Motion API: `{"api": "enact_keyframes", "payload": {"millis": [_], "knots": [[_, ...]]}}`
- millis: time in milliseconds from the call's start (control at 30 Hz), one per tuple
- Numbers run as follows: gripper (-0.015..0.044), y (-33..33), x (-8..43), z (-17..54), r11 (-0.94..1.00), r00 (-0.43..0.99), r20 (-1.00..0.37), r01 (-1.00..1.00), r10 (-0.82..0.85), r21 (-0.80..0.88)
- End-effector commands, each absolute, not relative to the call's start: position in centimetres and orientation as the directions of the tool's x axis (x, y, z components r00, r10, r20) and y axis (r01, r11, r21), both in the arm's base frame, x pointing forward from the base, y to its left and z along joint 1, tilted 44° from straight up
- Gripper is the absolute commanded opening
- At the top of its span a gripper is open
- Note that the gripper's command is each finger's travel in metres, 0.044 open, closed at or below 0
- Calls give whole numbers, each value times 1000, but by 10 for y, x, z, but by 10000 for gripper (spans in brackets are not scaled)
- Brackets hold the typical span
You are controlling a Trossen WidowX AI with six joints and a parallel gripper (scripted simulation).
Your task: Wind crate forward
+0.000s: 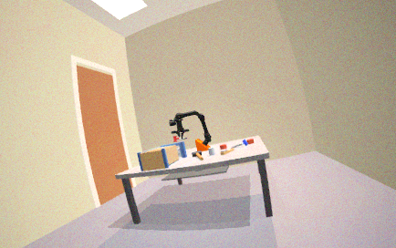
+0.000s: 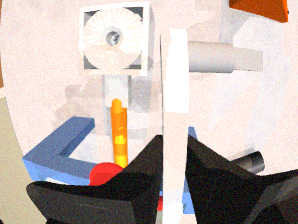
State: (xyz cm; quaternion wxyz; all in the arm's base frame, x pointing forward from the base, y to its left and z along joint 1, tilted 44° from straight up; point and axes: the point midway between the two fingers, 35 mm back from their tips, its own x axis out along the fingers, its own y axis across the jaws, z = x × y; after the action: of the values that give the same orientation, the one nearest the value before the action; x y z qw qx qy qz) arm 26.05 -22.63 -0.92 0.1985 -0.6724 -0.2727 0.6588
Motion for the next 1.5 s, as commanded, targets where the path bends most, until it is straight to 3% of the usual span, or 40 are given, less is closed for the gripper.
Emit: {"api": "enact_keyframes", "payload": {"millis": [0, 267, 500, 1467], "knots": [[0, -244, 240, -27, -772, -18, -774, 52, 633, -633], [0, -266, 190, -68, -738, -29, -739, -71, 674, -671], [0, -263, 188, -69, -746, -33, -746, -79, 665, -662], [0, -262, 189, -69, -966, -56, -966, -59, 253, -250]]}}
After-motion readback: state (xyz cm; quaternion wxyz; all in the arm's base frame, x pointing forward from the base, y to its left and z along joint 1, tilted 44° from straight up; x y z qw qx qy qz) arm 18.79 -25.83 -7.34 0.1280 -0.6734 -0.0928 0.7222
